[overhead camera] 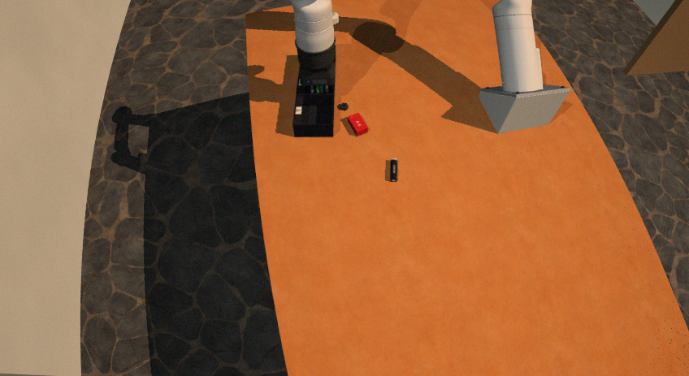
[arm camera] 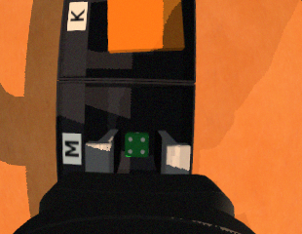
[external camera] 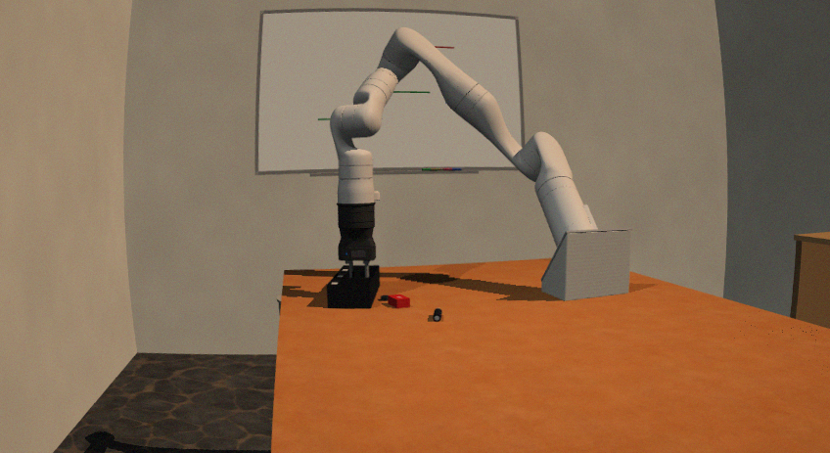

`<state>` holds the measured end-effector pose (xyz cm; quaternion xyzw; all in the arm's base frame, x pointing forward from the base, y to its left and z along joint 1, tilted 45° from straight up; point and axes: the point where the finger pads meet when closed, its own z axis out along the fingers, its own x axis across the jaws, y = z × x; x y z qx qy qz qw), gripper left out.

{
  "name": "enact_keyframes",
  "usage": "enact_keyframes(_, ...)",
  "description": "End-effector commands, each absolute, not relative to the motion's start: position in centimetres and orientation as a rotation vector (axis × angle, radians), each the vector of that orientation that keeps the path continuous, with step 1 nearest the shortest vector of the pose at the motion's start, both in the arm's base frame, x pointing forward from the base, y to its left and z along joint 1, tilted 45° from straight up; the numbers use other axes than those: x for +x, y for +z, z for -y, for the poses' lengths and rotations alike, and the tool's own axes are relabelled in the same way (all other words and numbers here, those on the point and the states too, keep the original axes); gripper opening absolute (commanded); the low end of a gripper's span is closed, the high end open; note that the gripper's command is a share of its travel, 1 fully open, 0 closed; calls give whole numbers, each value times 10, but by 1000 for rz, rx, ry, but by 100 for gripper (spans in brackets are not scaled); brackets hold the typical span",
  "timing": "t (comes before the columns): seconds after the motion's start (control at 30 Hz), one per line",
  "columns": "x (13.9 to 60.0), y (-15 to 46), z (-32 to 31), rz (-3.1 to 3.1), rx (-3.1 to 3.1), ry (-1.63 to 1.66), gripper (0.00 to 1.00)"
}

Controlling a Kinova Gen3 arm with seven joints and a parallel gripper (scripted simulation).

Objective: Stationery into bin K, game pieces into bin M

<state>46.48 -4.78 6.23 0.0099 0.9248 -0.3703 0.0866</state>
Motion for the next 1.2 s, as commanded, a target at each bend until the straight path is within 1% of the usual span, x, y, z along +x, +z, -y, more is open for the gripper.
enact_keyframes(0.0, 465, 63, 47, -2754, 28, -1101, 64)
enact_keyframes(0.43, 465, 63, 47, -2754, 28, -1101, 64)
enact_keyframes(1.17, 461, 82, 29, -2754, 28, -1101, 64)
